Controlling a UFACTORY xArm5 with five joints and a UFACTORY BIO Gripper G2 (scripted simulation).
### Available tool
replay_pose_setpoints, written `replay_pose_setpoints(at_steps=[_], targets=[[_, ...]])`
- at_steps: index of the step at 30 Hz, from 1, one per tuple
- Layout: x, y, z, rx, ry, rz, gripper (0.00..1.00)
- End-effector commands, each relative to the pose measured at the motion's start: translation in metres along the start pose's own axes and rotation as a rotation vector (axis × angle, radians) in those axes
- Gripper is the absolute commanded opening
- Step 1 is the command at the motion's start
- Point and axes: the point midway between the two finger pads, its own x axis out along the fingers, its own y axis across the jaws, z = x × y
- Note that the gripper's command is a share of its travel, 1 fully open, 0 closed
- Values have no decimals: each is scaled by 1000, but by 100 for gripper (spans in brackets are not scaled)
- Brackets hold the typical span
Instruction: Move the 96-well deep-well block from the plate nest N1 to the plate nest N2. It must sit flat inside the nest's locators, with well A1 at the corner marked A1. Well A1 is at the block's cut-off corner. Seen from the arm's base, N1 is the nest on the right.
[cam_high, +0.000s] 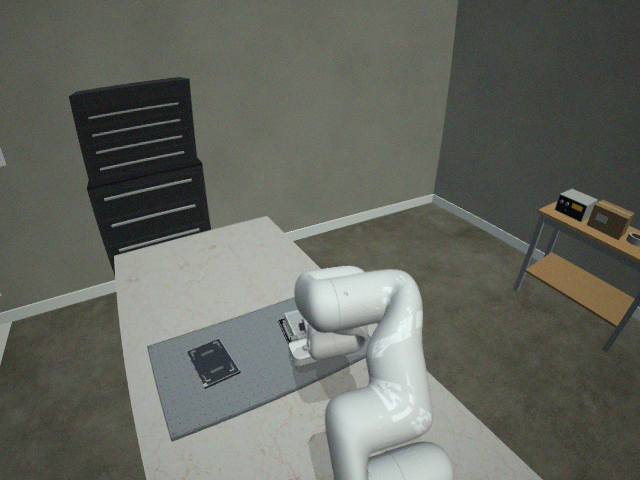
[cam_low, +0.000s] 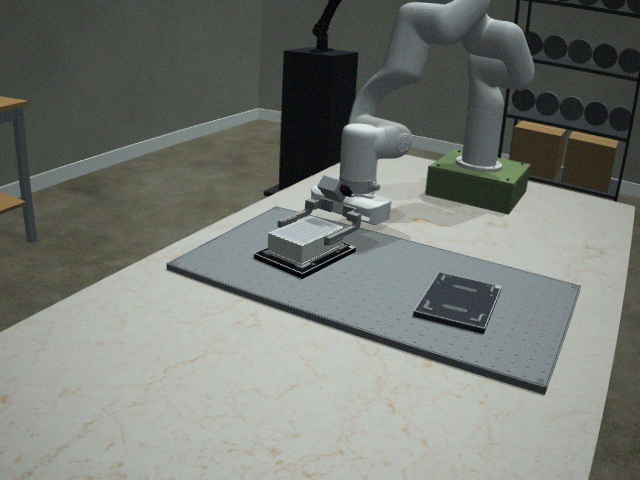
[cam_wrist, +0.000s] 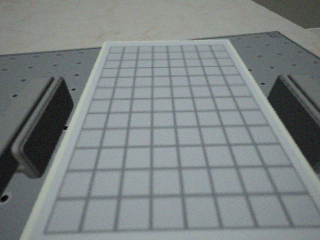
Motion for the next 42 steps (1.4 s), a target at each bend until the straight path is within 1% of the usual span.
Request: replay_pose_setpoints(at_steps=[1,31,42], targets=[[1,0,2,-13,-2,0,37],[1,0,-17,-13,-2,0,37],[1,0,-18,-13,-2,0,37]])
